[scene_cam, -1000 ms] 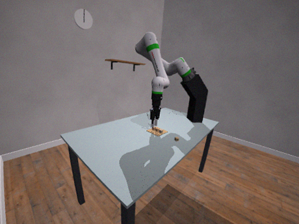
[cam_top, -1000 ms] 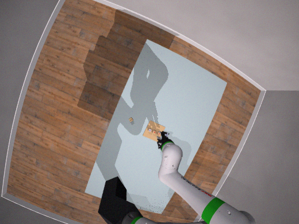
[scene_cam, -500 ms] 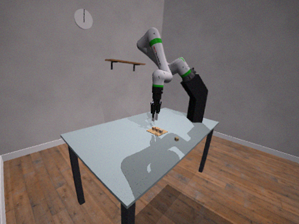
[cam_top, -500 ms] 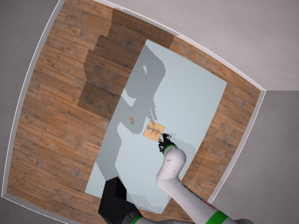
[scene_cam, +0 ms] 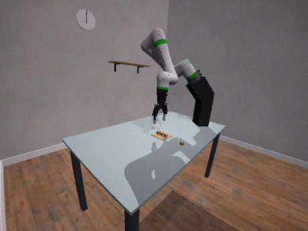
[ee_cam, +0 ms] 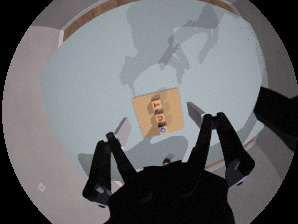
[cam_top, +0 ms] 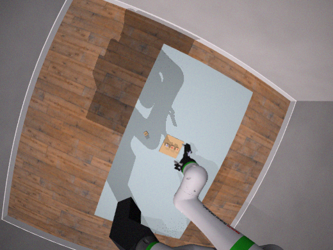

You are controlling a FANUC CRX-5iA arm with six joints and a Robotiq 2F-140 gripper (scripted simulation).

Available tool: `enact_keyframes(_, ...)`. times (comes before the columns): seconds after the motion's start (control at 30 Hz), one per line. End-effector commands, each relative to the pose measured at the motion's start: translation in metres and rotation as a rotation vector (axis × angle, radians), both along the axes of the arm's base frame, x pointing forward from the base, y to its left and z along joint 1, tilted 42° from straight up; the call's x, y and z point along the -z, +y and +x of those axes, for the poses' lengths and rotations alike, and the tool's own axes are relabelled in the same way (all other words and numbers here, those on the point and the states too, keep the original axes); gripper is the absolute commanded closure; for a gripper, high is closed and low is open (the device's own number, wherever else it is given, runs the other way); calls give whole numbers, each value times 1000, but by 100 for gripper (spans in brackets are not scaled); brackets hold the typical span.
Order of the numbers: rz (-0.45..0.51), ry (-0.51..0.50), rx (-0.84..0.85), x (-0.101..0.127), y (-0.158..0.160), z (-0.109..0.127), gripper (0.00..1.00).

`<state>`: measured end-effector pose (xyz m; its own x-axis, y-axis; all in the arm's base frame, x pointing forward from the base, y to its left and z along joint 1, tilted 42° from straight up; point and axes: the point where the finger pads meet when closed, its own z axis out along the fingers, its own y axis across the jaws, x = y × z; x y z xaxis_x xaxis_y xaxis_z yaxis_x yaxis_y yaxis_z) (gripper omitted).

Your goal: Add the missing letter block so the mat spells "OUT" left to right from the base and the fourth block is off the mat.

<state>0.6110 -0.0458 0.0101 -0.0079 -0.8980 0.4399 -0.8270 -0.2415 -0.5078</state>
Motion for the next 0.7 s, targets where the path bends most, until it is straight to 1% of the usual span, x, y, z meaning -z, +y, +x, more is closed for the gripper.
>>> enact_keyframes(0.0,0,0,0,0,0,0,0)
enact_keyframes(0.37,0,0,0,-1,0,0,0)
enact_keyframes(0.67,0,0,0,-11,6,-8,0)
